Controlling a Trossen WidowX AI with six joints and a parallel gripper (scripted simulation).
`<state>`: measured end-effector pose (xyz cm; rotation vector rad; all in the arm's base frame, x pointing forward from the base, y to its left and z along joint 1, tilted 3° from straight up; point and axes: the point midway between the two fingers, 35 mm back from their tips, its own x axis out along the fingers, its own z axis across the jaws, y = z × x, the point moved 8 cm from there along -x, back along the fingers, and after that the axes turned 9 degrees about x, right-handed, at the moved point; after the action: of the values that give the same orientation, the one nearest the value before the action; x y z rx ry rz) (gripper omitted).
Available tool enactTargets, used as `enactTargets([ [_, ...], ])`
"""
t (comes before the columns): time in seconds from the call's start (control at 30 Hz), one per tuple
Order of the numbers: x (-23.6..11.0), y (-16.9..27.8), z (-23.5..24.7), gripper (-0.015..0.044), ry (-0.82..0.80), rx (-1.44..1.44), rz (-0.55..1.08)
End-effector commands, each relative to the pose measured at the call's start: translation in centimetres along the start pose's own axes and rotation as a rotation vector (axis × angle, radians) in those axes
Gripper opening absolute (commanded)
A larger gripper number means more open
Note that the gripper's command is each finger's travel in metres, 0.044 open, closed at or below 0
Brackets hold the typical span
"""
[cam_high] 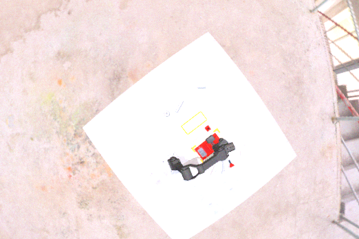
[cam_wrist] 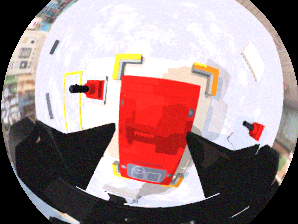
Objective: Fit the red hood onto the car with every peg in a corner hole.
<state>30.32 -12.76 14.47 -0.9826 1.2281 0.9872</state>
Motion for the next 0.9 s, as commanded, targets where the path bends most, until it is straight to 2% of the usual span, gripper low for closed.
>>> enactTargets([
  [0.0,-2.1,-0.6,0.8,0.044,0.044,-0.002,0.006],
  [0.13,-5.6,-0.9,2.3,0.044,0.123,-0.005,0.035],
  [0.2,-6.3,-0.9,2.5,0.044,0.137,-0.006,0.039],
  [0.87,-6.3,-0.9,2.5,0.044,0.137,-0.006,0.039],
])
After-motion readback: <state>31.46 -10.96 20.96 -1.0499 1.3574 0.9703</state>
